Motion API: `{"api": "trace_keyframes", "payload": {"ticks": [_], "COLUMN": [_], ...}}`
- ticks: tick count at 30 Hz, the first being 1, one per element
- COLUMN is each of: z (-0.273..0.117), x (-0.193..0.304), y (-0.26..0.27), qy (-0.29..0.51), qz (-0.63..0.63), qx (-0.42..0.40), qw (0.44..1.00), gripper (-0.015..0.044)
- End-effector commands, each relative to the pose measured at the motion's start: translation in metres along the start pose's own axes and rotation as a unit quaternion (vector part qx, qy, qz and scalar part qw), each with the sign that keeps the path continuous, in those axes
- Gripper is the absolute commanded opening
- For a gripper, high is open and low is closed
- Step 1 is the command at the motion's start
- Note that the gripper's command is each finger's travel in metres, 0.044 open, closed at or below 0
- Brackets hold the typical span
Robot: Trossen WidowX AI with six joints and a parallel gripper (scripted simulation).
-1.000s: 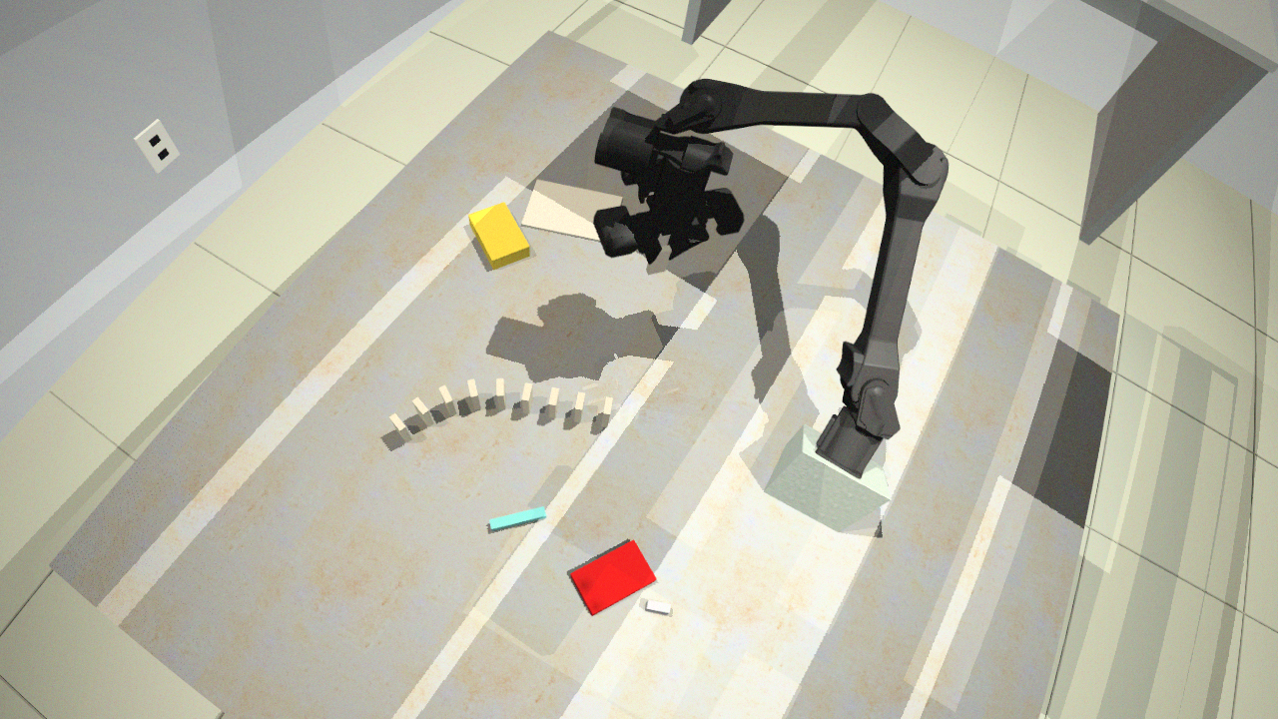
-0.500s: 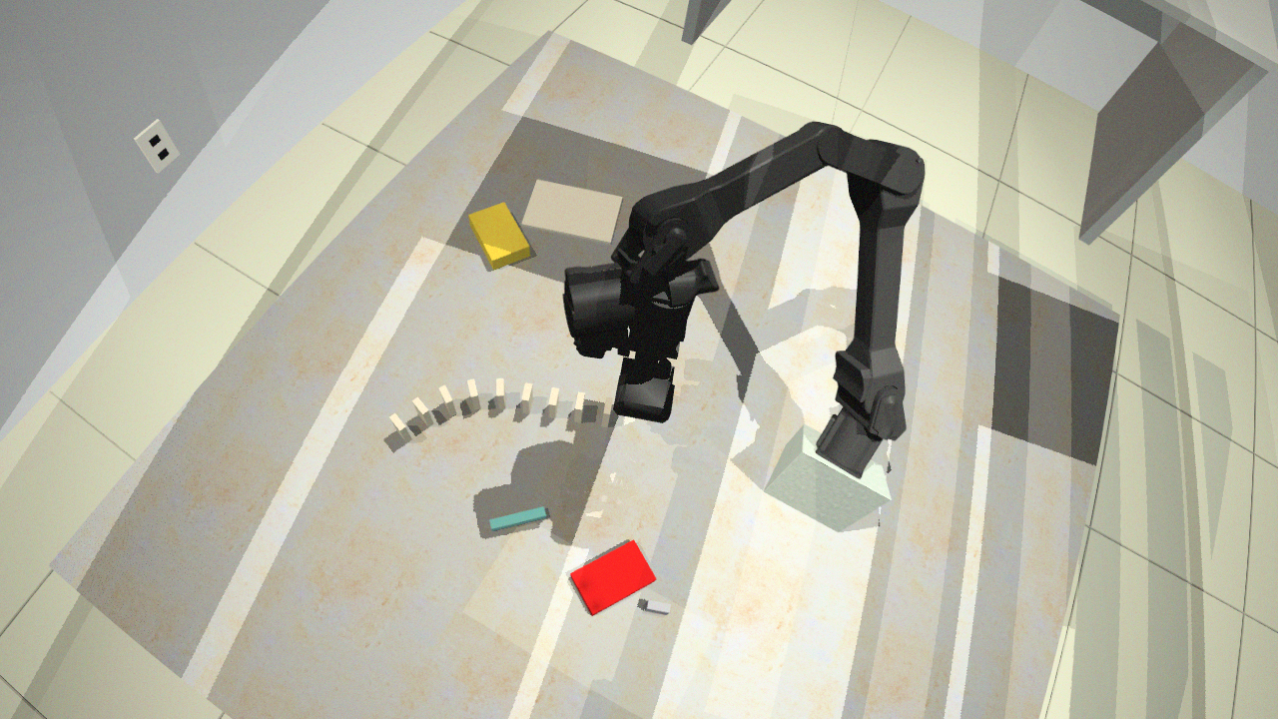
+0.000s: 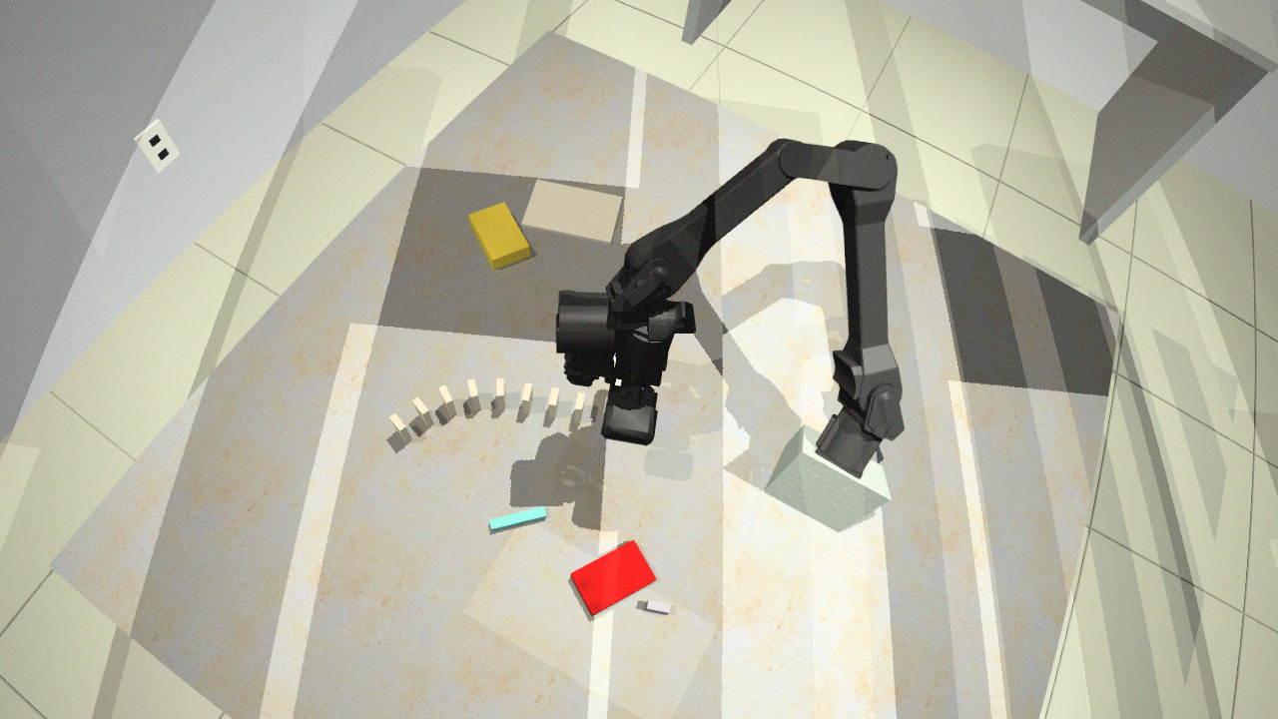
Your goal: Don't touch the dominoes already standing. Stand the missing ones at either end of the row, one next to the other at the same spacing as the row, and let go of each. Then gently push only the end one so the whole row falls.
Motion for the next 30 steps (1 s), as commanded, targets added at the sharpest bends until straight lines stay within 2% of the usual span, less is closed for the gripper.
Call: {"api": "trace_keyframes", "payload": {"ticks": [1, 8, 20, 30], "z": [0.025, 0.06, 0.061, 0.061], "x": [0.005, 0.012, 0.013, 0.013], "y": [0.0, -0.002, -0.002, -0.002], "qy": [0.005, 0.008, 0.008, 0.008], "qz": [-0.005, -0.004, -0.004, -0.004], "qx": [0.004, 0.009, 0.009, 0.009], "qw": [1.0, 1.0, 1.0, 1.0], "gripper": [0.0107, 0.0107, 0.0107, 0.037]}}
Point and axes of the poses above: the point midway between the two fingers, 35 mm back from their tips, its own z axis out along the fingers, its own y axis across the jaws, x = y × z, the point moved 1 cm from there along -z, back along the fingers, and after that the axes turned 2 degrees about z, right-handed, at the moved point
